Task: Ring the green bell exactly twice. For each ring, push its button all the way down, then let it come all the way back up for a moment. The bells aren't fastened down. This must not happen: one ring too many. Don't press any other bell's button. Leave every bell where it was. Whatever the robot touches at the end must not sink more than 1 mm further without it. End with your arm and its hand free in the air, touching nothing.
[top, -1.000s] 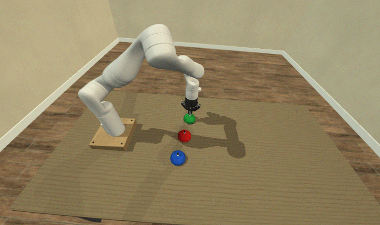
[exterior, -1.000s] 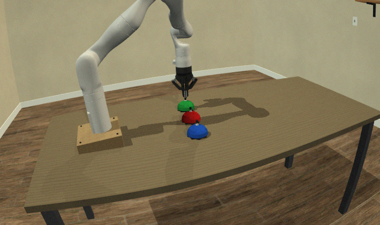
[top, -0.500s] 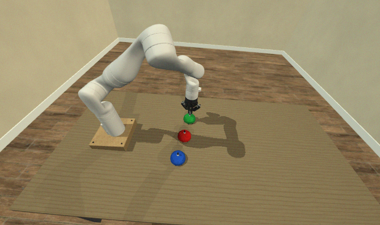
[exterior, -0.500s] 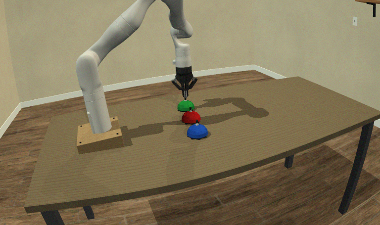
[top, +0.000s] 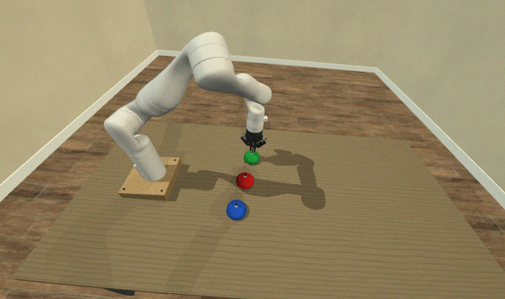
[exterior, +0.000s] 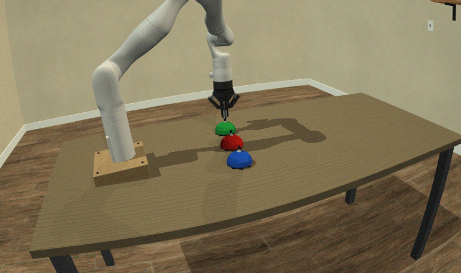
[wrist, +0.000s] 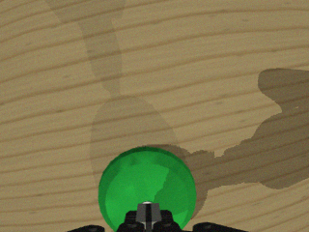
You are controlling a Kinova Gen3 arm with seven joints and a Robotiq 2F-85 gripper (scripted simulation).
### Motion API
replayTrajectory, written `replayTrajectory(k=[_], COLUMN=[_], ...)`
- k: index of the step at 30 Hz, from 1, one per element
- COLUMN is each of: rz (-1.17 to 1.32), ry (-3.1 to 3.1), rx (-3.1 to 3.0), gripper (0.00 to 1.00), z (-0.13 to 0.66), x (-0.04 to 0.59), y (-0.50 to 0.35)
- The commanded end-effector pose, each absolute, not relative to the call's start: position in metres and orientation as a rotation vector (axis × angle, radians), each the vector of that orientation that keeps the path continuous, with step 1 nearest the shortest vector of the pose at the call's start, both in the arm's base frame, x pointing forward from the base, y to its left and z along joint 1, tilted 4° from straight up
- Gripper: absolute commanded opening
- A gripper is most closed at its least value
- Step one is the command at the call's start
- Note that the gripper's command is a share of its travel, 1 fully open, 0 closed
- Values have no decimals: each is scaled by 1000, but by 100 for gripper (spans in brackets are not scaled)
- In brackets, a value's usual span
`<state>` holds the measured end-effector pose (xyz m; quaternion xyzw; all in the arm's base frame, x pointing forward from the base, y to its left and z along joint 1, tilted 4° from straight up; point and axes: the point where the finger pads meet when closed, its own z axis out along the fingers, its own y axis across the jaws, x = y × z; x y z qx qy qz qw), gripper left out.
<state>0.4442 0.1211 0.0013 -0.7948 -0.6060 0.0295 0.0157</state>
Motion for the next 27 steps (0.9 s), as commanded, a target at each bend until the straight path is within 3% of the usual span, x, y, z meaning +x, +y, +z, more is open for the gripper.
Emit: replayTrajectory(k=[1,27], rz=[92,92], ry=[-1885,-1885], rx=[-2470,-2470], gripper=[0,0], z=[2,7], x=[444,443], y=[122,123])
